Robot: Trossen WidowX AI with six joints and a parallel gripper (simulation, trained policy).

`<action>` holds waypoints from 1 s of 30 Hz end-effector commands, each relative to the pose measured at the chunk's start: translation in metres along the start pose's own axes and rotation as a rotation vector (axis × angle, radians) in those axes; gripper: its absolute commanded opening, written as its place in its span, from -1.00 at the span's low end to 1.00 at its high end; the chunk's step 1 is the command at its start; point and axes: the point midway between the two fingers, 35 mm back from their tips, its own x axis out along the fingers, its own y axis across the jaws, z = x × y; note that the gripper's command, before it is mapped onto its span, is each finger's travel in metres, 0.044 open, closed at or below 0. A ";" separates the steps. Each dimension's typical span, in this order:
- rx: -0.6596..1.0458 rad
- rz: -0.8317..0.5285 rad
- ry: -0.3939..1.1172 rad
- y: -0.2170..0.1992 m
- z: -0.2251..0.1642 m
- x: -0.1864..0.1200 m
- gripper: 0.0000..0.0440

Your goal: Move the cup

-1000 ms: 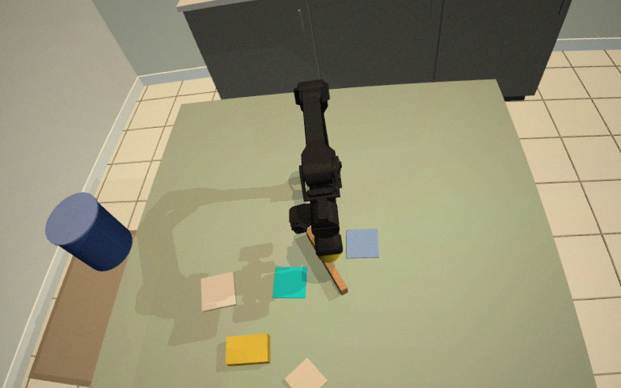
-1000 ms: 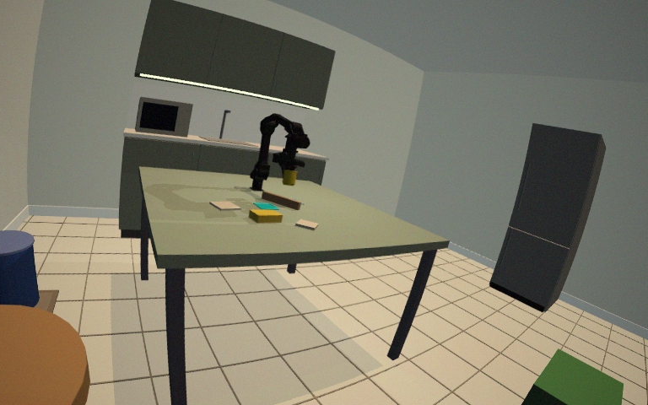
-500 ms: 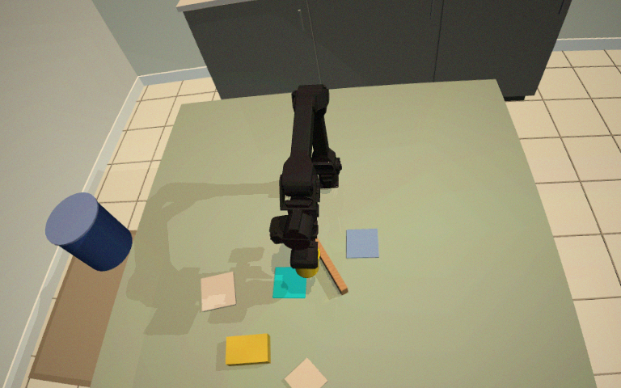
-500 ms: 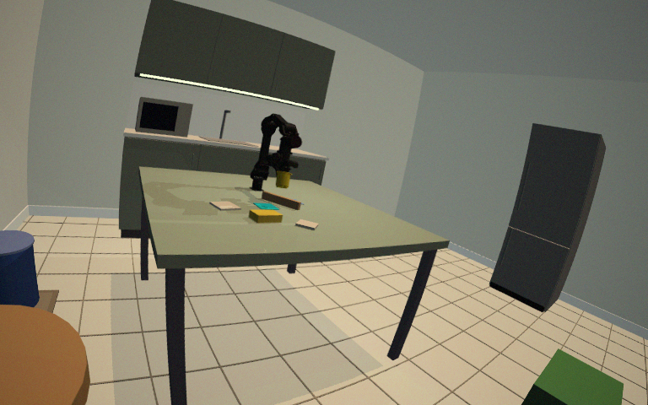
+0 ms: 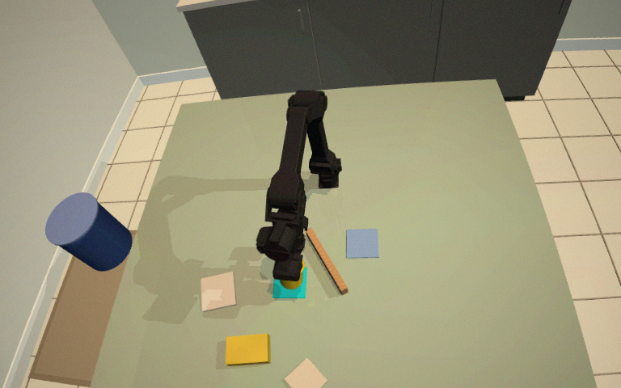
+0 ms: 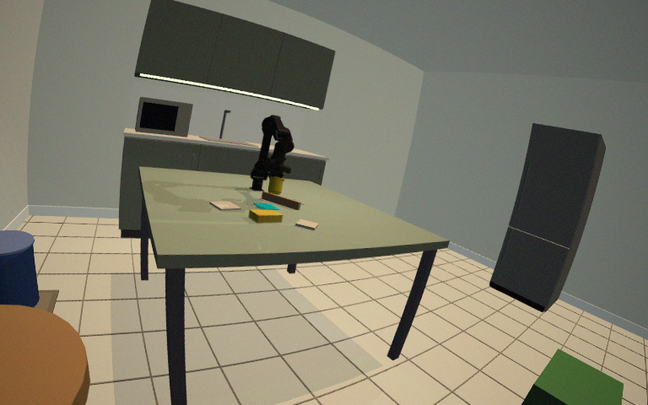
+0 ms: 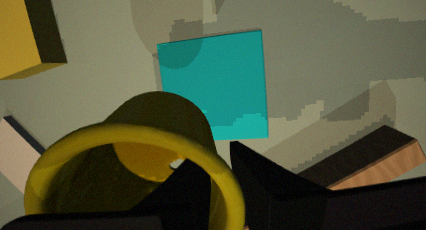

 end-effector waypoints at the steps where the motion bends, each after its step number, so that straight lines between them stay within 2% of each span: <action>1: 0.004 -0.009 -0.008 -0.003 0.003 0.010 -1.00; 10: 0.020 -0.033 -0.013 -0.013 0.008 0.033 -0.88; 17: 0.033 -0.055 -0.012 -0.023 0.011 0.048 -0.63; 21: 0.056 -0.024 -0.008 -0.019 0.015 0.046 -0.27; 30: 0.080 0.018 0.020 -0.020 0.018 0.030 -0.14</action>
